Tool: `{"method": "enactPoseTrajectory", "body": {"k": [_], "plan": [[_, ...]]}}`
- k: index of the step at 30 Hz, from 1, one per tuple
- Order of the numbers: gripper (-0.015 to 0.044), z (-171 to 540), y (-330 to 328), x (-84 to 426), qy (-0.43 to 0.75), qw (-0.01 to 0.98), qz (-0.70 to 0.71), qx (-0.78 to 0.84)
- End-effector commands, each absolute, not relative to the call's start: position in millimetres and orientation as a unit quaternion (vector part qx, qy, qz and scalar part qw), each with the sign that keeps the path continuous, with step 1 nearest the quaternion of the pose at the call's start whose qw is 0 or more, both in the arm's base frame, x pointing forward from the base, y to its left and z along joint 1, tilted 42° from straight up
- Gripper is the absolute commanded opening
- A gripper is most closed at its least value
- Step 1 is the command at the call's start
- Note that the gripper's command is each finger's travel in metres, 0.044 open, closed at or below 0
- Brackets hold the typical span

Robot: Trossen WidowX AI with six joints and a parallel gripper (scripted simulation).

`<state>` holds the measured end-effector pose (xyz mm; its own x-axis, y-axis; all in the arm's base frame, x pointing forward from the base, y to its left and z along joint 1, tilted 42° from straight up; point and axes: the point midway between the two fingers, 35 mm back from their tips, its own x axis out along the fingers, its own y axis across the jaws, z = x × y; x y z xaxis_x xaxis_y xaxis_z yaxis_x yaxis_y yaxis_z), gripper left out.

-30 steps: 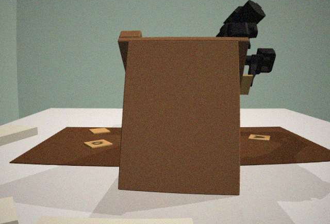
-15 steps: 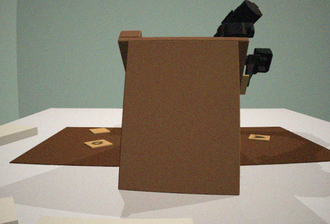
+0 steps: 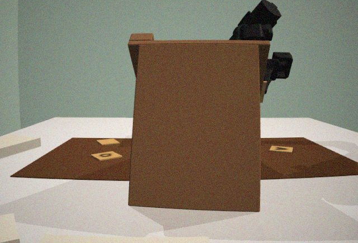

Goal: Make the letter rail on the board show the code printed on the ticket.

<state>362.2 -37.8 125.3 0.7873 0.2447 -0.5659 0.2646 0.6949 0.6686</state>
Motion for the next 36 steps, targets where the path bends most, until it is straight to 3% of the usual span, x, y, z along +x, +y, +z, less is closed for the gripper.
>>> {"method": "enactPoseTrajectory", "body": {"k": [1, 36], "plan": [[0.0, 124.4, -38.4, 362.0, 0.326, 0.861, -0.004, 0.389], [0.0, 105.9, -56.2, 355.4, 0.327, 0.861, -0.004, 0.389]]}}
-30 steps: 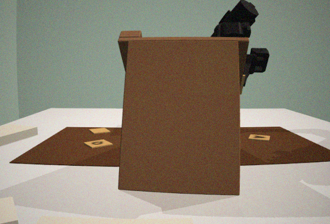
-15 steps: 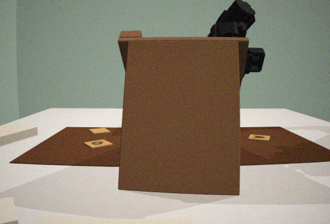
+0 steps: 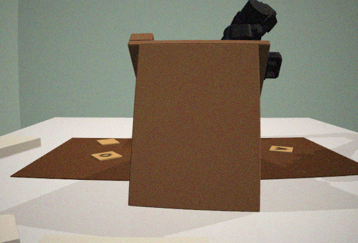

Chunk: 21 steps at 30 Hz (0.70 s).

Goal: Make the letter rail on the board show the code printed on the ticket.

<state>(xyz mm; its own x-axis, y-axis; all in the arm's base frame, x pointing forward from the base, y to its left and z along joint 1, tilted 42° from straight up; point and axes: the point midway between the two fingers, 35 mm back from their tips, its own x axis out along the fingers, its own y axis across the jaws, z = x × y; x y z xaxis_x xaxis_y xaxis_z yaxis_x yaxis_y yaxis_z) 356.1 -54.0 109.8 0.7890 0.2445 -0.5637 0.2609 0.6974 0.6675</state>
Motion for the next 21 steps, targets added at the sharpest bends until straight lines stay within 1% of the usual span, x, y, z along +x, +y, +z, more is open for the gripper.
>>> {"method": "enactPoseTrajectory", "body": {"k": [1, 21], "plan": [[0.0, 105.3, -56.8, 355.2, 0.327, 0.861, -0.004, 0.389], [0.0, 94.5, -67.9, 351.0, 0.327, 0.862, -0.004, 0.388]]}}
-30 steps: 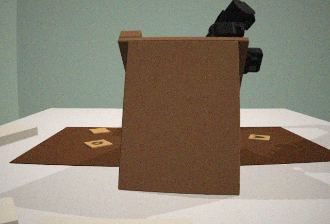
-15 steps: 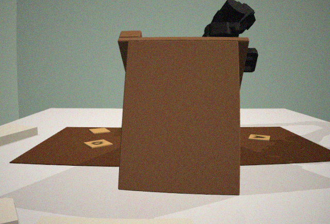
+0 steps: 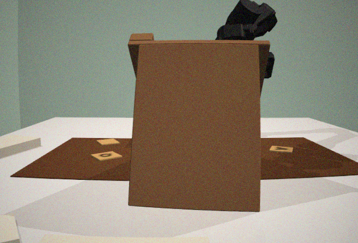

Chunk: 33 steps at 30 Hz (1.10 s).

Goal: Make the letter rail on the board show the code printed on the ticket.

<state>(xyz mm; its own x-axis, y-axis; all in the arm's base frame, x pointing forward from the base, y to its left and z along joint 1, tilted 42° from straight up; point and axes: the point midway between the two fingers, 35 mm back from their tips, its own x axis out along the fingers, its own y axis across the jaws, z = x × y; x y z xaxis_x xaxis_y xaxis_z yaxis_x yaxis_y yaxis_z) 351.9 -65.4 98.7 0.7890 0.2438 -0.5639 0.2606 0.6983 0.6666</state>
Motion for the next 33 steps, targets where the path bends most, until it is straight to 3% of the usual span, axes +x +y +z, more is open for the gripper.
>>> {"method": "enactPoseTrajectory", "body": {"k": [1, 33], "plan": [[0.0, 94.0, -68.4, 350.8, 0.327, 0.862, -0.004, 0.388], [0.0, 78.1, -84.8, 344.5, 0.327, 0.862, -0.005, 0.388]]}}
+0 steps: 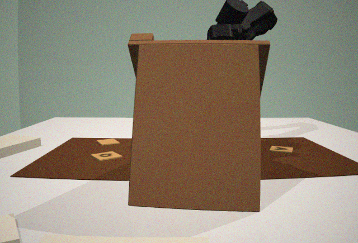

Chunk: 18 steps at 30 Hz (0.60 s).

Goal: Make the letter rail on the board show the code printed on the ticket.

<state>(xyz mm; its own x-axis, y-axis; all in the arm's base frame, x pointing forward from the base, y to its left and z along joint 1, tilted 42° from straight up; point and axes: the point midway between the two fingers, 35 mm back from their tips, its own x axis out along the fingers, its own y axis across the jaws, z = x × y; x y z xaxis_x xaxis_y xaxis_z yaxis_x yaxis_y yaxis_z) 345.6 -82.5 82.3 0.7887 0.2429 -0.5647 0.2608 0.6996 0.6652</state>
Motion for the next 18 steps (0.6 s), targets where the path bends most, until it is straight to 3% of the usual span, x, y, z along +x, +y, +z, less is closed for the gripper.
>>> {"method": "enactPoseTrajectory", "body": {"k": [1, 18], "plan": [[0.0, 77.6, -85.4, 344.3, 0.327, 0.862, -0.005, 0.388], [0.0, 72.3, -90.9, 342.2, 0.327, 0.862, -0.005, 0.388]]}}
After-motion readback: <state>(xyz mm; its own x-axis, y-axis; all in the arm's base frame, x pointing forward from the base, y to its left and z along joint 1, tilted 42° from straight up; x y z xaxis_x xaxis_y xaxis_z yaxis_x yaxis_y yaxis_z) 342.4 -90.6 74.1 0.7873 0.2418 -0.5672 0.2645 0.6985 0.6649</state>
